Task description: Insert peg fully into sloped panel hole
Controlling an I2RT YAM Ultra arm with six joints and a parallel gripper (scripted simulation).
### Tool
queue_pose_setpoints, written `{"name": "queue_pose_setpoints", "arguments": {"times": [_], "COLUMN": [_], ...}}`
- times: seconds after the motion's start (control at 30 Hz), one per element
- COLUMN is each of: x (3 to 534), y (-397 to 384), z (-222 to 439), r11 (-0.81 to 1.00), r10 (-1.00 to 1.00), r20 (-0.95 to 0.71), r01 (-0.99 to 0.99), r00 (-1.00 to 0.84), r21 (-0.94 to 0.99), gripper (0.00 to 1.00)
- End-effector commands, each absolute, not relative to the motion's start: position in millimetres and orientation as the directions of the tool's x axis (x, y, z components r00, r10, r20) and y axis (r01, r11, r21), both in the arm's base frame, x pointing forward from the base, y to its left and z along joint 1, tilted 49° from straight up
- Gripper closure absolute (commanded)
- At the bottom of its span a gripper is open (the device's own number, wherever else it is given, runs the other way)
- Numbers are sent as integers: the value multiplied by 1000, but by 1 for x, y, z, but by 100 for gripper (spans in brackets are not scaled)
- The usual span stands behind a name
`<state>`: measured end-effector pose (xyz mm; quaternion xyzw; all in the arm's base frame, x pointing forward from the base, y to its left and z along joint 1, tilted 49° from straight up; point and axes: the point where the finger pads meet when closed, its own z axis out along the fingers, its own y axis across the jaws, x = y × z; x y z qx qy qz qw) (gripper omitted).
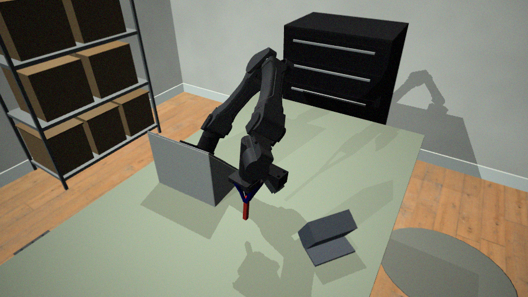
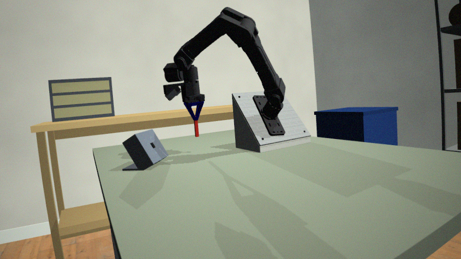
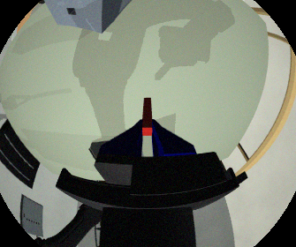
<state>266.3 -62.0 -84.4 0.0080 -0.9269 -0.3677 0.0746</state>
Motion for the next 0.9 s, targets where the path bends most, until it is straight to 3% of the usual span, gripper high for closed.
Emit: {"name": "queue_pose_setpoints", "arguments": {"times": [0.0,0.87], "x": [273,286], "y": [-70,-57], "z": [-82,-71], "r11": [763,856], "r10": [-61,-172], "r20": [93,9], "r01": [14,-144], "r00": [-994,-985], "r21": [646,497], "gripper": [100,100]}}
